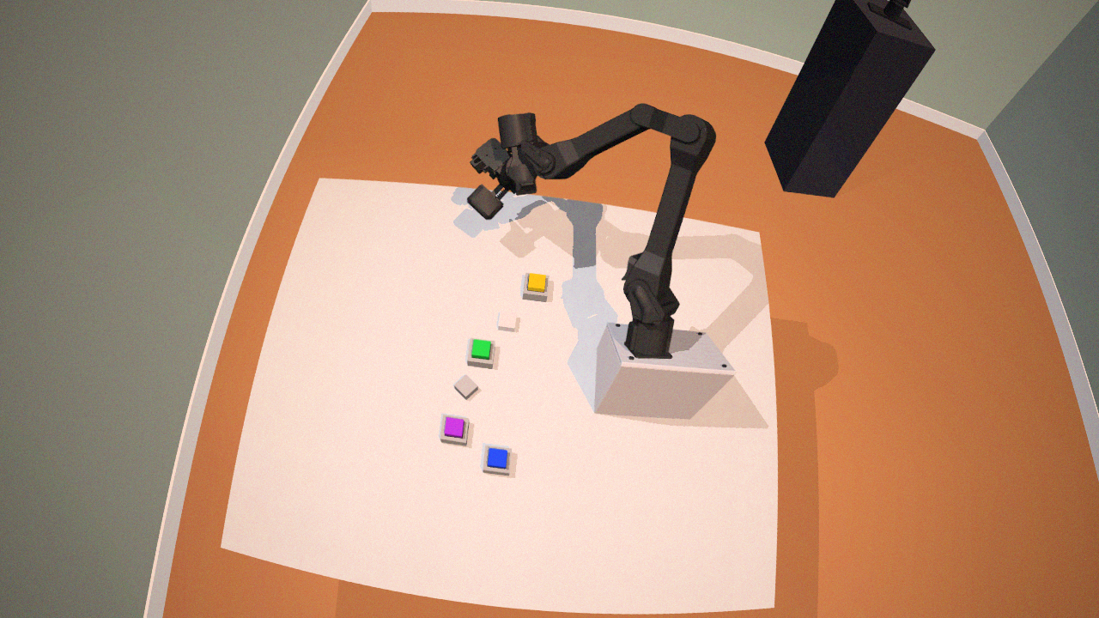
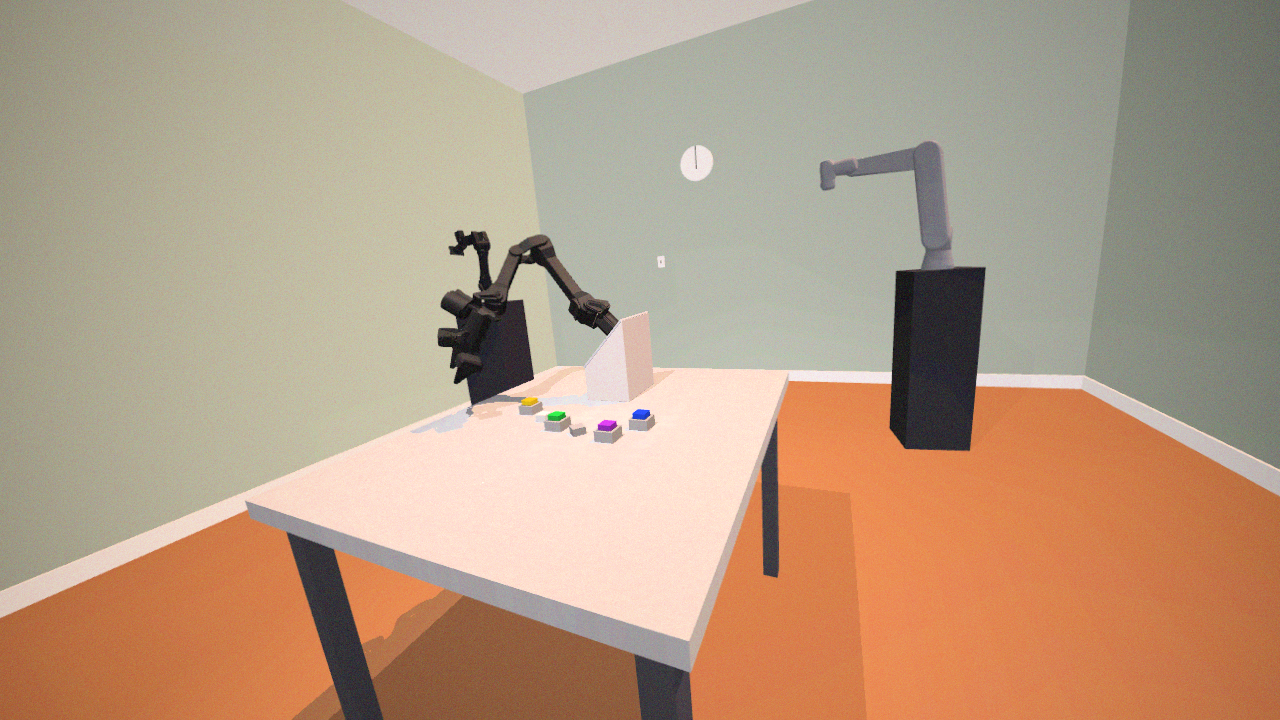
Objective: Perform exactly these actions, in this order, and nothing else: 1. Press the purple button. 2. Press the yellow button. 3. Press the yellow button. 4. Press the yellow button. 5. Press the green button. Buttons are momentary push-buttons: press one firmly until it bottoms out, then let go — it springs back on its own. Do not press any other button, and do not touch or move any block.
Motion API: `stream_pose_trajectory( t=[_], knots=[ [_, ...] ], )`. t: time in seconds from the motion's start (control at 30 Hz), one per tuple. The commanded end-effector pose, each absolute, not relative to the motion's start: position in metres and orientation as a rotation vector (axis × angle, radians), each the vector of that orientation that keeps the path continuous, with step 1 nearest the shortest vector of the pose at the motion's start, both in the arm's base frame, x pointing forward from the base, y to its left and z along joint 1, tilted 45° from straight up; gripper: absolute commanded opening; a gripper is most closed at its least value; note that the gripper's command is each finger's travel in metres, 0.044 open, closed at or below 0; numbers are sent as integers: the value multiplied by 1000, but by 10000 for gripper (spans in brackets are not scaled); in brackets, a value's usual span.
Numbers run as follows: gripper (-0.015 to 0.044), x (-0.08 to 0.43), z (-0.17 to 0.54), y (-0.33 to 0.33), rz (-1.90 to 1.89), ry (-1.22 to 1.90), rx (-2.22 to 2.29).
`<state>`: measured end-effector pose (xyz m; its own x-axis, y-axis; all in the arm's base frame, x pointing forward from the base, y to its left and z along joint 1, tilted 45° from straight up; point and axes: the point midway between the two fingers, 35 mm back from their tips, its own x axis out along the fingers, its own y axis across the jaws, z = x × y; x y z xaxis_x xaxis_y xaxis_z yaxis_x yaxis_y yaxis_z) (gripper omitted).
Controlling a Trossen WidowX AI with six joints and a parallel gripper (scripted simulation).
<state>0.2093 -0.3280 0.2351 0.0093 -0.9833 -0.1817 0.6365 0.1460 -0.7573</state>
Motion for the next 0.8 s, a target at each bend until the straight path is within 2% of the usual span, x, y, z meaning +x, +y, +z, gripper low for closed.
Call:
stream_pose_trajectory(
  t=[0.0,0.2,0.4,0.57,0.77],
  knots=[
    [400,265,187,-307,-1202,861,-473],
    [400,330,111,-250,-989,986,-377],
    [400,364,34,-172,-831,1149,-322],
    [400,365,-26,-100,-752,1306,-325],
    [400,332,-87,-20,-744,1482,-414]
  ],
)
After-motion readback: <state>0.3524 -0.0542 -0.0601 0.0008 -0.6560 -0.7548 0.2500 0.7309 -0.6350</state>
